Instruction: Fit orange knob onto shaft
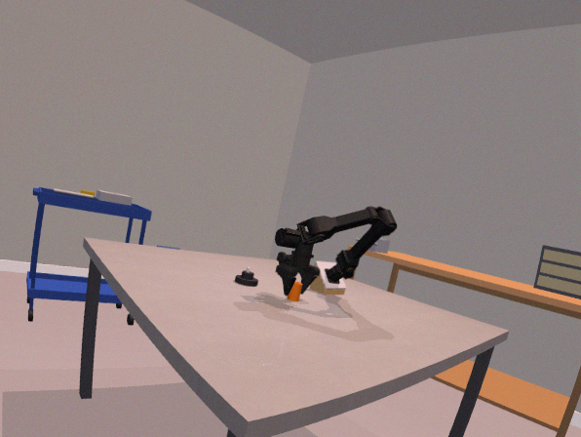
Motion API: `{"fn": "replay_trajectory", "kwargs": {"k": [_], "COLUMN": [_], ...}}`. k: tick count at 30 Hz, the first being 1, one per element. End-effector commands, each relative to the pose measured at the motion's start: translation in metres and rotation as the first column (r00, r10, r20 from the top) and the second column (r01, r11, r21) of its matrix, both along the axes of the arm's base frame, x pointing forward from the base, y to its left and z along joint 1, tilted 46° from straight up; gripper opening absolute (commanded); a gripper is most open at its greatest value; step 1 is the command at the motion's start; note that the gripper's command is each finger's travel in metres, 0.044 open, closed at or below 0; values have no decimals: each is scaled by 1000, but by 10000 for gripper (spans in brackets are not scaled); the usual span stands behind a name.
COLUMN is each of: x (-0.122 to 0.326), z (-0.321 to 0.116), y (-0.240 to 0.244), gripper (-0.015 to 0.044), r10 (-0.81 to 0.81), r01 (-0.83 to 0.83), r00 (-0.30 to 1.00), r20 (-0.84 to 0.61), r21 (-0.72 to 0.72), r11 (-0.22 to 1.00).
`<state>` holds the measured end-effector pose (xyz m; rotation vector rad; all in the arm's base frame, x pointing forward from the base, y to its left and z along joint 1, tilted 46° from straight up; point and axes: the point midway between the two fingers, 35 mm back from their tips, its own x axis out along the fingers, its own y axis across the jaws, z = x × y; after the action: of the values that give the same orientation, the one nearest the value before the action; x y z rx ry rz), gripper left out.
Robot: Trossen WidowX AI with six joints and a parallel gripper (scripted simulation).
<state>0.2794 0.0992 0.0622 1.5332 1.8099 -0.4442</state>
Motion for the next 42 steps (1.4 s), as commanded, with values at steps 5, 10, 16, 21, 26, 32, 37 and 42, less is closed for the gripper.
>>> {"fn": "replay_trajectory", "kwargs": {"k": [5, 10, 16, 21, 26, 32, 37, 42], "x": [-2, -2, -2, -2, 2, 7, 10, 13], "z": [-7, -7, -7, -6, 1, 13, 23, 33], "y": [7, 7, 7, 6, -3, -17, -29, -40], "gripper": [414, 282, 164, 92, 0, 0, 0, 0], "r10": [-4, -4, -4, -4, -6, -10, -15, -17], "r01": [4, 4, 4, 4, 6, 10, 15, 17], "r00": [1000, 1000, 1000, 1000, 1000, 1000, 1000, 1000], "r20": [-9, -9, -9, -9, -8, -6, -4, -2], "r21": [5, 5, 5, 4, -1, -6, -9, -12], "r11": [1000, 1000, 1000, 1000, 1000, 1000, 1000, 1000]}}
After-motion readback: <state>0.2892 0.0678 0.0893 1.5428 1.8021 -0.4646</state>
